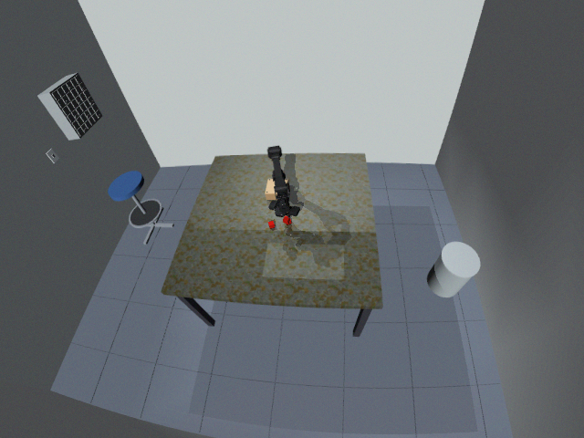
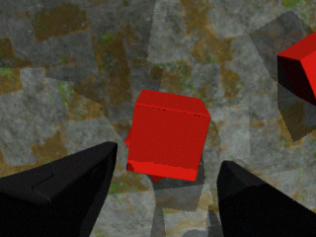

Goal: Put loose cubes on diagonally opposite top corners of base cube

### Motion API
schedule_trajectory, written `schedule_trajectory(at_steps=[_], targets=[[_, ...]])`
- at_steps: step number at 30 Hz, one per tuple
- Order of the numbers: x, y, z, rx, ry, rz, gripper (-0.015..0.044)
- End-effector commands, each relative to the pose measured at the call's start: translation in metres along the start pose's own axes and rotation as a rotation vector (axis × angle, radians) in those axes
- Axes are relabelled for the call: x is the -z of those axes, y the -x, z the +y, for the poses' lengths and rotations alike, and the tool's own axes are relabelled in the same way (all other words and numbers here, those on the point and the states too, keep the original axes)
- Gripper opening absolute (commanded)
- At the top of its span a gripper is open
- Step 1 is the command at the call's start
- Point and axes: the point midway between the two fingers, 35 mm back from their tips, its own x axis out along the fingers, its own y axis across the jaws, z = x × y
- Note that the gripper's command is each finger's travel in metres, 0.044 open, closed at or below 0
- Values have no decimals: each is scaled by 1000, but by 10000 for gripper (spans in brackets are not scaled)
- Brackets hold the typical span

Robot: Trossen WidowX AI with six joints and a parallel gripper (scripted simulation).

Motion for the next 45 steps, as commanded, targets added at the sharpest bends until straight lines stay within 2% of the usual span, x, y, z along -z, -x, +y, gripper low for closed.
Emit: schedule_trajectory(at_steps=[1, 3, 5, 6, 24, 34, 36, 42, 45], targets=[[-1, 5, 1, -4, 0, -5, 205], [-1, 5, 1, -4, 0, -5, 205], [-2, 3, -2, -1, 24, -2, 258], [-5, 5, -6, 0, 54, -3, 265], [-46, 46, -86, 12, 718, -6, 265], [-47, 47, -89, 12, 742, -6, 265], [-48, 41, -89, 12, 742, -6, 265], [-48, -10, -90, 12, 742, -6, 265], [-48, -15, -90, 12, 742, -6, 265]])
